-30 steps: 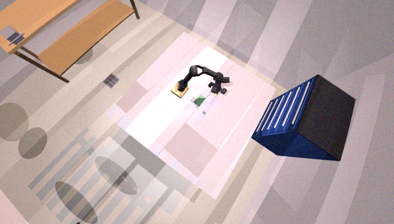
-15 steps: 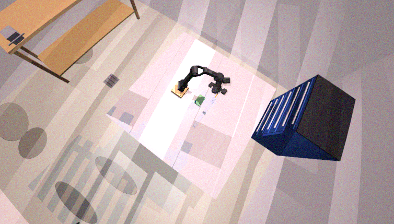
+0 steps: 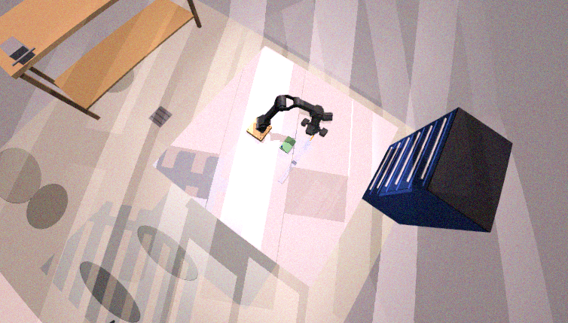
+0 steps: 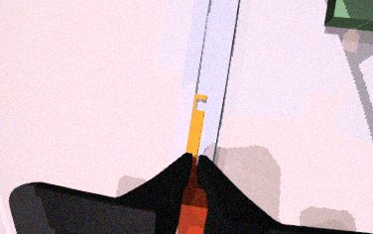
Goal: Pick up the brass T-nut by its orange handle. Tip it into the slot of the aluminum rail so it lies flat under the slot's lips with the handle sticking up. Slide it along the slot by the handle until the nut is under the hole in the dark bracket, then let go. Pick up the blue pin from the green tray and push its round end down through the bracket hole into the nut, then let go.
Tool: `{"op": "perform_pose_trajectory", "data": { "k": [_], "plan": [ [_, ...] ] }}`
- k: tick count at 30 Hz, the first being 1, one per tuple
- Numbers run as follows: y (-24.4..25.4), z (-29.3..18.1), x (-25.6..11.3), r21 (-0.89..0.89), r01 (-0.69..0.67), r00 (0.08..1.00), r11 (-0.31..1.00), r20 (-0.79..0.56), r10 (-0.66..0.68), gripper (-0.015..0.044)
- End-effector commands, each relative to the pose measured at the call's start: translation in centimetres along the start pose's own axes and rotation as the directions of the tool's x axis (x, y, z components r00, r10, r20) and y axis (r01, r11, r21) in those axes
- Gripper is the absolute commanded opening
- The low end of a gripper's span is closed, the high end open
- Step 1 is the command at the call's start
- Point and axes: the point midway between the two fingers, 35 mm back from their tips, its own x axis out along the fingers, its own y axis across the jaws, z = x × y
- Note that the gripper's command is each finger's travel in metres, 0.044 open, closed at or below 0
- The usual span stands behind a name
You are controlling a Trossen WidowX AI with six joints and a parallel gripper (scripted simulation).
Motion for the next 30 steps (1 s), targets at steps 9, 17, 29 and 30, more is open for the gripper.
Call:
{"op": "perform_pose_trajectory", "data": {
  "k": [9,17,29,30],
  "plan": [
    [0.11,-0.05,0.2,-0.01,0.031,1.0,0.999,0.001,-0.031,-0.015],
    [0.2,-0.05,0.21,-0.014,0.048,0.999,0.999,0.001,-0.048,-0.015],
    [0.35,-0.06,0.23,-0.019,0.072,0.997,0.997,0.002,-0.072,-0.015],
    [0.36,-0.06,0.23,-0.02,0.074,0.997,0.997,0.002,-0.074,-0.015]
  ]
}}
